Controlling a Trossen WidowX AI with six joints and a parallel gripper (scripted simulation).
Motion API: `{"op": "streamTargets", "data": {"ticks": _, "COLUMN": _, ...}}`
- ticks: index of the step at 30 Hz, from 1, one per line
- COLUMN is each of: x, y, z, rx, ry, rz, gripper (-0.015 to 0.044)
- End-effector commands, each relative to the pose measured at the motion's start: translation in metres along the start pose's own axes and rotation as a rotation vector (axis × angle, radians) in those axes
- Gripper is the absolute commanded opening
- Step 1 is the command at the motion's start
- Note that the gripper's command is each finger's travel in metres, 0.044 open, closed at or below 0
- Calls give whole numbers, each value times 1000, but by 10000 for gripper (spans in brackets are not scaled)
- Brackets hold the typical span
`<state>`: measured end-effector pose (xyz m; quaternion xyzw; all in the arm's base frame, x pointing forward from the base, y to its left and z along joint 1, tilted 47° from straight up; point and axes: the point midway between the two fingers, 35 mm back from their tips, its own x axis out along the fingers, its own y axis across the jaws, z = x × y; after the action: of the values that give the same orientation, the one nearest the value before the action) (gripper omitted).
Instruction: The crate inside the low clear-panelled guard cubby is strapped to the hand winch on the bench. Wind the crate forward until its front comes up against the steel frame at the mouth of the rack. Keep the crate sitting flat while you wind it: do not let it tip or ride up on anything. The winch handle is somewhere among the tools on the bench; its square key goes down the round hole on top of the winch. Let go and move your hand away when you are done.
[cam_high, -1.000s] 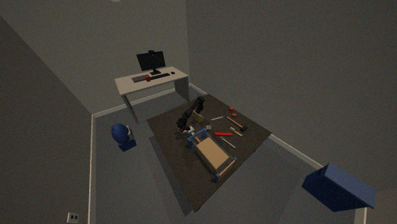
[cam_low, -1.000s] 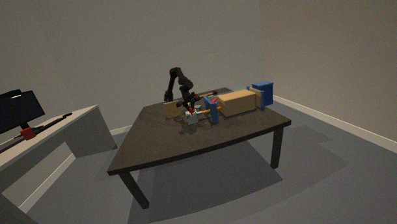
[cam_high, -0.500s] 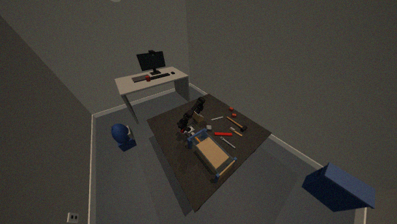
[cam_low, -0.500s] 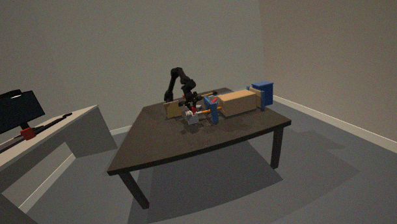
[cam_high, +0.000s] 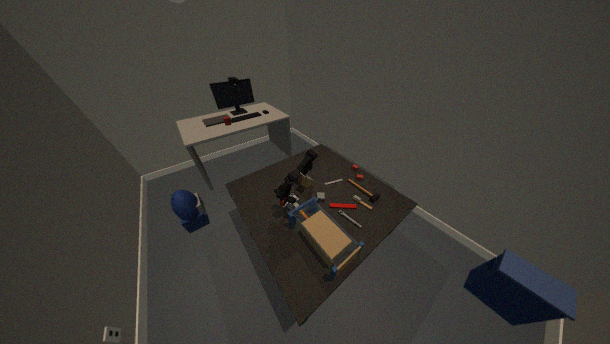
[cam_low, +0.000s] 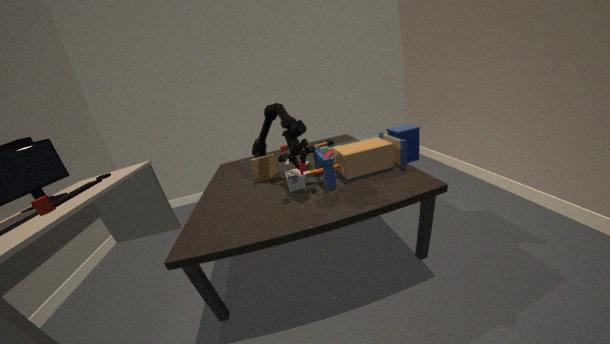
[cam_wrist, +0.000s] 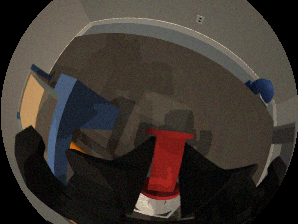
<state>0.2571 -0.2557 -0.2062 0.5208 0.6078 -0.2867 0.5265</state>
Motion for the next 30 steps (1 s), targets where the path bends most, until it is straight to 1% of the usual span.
{"op": "streamTargets", "data": {"ticks": 1, "x": 0, "y": 21, "z": -9, "rx": -12, "ry": 24, "rz": 34, "gripper": 0}}
{"op": "streamTargets", "data": {"ticks": 30, "x": -10, "y": 58, "z": -29, "rx": -12, "ry": 27, "rz": 37, "gripper": 0}}
